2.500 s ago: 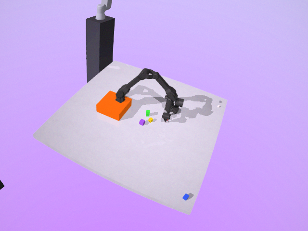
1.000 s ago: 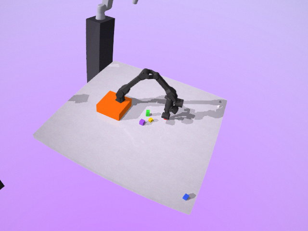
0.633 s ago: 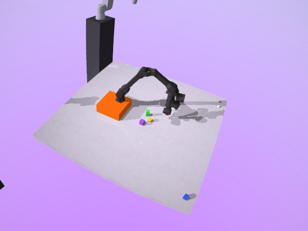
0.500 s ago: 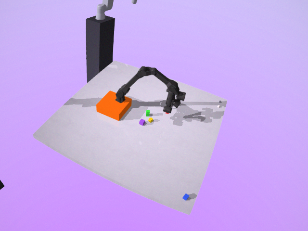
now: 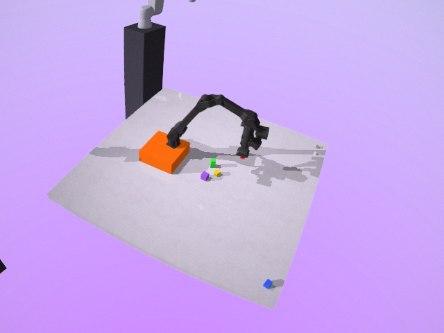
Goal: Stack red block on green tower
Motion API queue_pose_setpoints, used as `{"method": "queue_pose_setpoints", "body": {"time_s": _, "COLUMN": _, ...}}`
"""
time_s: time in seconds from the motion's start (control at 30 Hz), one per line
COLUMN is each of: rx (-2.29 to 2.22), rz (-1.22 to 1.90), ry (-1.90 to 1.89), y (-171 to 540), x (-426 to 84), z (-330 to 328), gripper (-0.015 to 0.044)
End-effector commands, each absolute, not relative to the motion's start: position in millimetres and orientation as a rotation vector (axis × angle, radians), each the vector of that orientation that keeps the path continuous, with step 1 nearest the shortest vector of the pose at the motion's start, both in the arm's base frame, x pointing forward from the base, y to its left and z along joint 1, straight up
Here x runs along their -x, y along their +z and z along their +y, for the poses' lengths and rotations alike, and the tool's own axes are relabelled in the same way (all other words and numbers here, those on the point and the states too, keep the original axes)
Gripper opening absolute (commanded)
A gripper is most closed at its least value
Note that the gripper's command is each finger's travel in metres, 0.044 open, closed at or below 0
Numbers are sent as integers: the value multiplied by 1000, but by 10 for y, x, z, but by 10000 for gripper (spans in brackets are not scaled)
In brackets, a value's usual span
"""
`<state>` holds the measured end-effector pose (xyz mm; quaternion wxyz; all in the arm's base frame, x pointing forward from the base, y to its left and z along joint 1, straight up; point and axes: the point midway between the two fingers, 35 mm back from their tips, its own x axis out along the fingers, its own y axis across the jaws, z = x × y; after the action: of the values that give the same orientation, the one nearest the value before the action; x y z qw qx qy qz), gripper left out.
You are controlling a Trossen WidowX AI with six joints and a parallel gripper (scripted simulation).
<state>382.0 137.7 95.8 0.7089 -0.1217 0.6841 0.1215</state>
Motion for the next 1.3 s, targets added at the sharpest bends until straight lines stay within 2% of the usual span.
{"method": "queue_pose_setpoints", "body": {"time_s": 0.0, "rx": 267, "rz": 1509, "ry": 274, "y": 1009, "x": -3823, "z": 1383, "gripper": 0}}
{"method": "queue_pose_setpoints", "body": {"time_s": 0.2, "rx": 267, "rz": 1509, "ry": 273, "y": 1019, "x": -3776, "z": 1351, "gripper": 0}}
{"method": "queue_pose_setpoints", "body": {"time_s": 1.27, "rx": 270, "rz": 1520, "ry": 271, "y": 1008, "x": -2721, "z": 864, "gripper": 0}}
